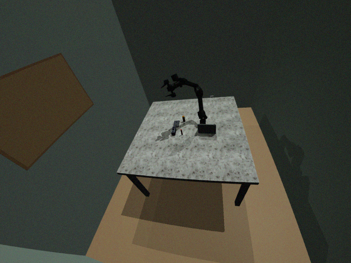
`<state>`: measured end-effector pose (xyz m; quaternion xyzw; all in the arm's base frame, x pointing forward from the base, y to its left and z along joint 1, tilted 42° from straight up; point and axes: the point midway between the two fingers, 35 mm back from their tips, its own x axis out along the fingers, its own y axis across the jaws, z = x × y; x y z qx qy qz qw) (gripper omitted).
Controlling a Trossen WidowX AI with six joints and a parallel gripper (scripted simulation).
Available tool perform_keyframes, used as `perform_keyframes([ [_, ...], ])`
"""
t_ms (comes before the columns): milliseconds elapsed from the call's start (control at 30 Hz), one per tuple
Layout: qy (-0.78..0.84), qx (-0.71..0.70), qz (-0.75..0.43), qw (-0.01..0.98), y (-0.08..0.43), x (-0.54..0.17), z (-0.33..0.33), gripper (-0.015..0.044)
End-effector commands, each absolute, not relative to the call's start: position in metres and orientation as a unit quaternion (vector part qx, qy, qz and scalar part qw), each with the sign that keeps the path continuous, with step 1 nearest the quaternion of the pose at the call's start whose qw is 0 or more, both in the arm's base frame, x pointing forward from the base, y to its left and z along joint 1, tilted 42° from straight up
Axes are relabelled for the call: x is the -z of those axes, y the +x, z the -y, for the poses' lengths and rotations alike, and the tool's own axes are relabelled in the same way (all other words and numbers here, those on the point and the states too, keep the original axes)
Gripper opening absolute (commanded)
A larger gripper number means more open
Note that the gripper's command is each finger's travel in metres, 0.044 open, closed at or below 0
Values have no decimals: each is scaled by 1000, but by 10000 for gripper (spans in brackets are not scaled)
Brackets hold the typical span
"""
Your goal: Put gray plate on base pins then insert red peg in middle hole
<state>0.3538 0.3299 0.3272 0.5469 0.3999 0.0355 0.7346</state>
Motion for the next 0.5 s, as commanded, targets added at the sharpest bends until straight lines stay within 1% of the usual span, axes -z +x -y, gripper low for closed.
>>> perform_keyframes([
  [0, 535, 75, -420, 729, 369, -269, -316, 440],
  [233, 489, 288, -427, 703, 379, -166, -275, 440],
  [467, 397, 501, -382, 667, 368, -78, -213, 440],
])
